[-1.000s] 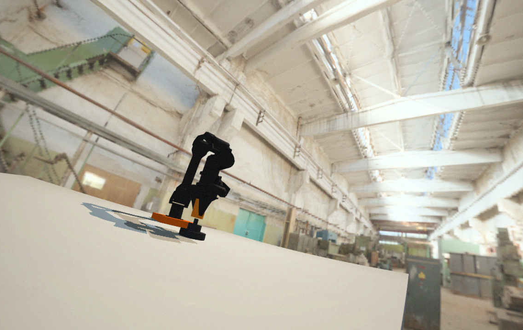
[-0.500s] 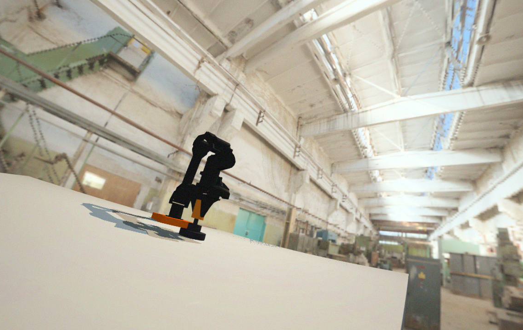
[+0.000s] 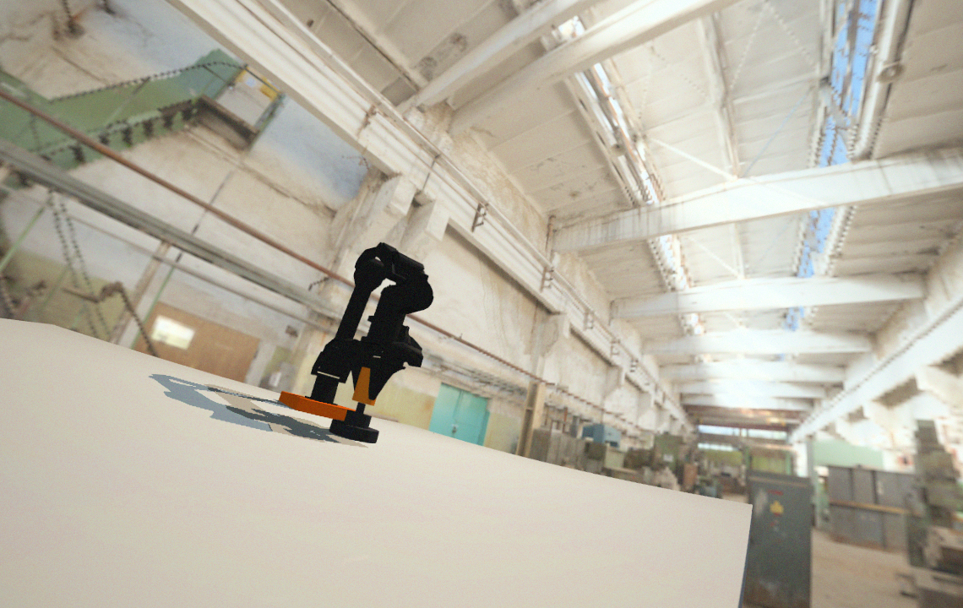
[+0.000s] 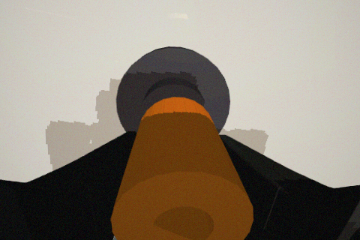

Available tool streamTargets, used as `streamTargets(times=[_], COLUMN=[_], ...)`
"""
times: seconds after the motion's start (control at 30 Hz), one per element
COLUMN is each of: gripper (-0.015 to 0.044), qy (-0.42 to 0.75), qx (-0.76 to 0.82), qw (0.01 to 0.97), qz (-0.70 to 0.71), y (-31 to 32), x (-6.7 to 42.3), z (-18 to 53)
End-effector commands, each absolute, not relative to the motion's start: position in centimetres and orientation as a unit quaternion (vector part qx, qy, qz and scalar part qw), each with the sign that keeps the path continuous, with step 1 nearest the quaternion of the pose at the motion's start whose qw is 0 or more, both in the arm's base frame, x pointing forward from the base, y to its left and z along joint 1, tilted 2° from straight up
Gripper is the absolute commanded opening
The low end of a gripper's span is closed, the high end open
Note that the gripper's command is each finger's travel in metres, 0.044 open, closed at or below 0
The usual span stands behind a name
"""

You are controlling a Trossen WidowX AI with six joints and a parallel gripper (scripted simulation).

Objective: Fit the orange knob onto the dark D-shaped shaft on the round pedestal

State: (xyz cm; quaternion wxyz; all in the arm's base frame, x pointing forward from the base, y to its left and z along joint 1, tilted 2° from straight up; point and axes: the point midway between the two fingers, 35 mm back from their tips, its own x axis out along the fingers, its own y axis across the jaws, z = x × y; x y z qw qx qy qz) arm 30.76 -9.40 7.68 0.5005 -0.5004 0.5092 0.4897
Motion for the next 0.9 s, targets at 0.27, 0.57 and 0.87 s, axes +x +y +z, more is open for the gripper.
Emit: streamTargets(times=[0.27, 0.57, 0.87], gripper=[0.0, 0.0, 0.0], qy=[0.455, 0.455, 0.455], qx=[-0.552, -0.552, -0.552], qw=[0.444, 0.444, 0.444], qz=[0.54, 0.54, 0.54], y=[-9.22, -9.22, -9.42], x=[30.22, 30.27, 30.74], z=[7.76, 7.87, 7.9])
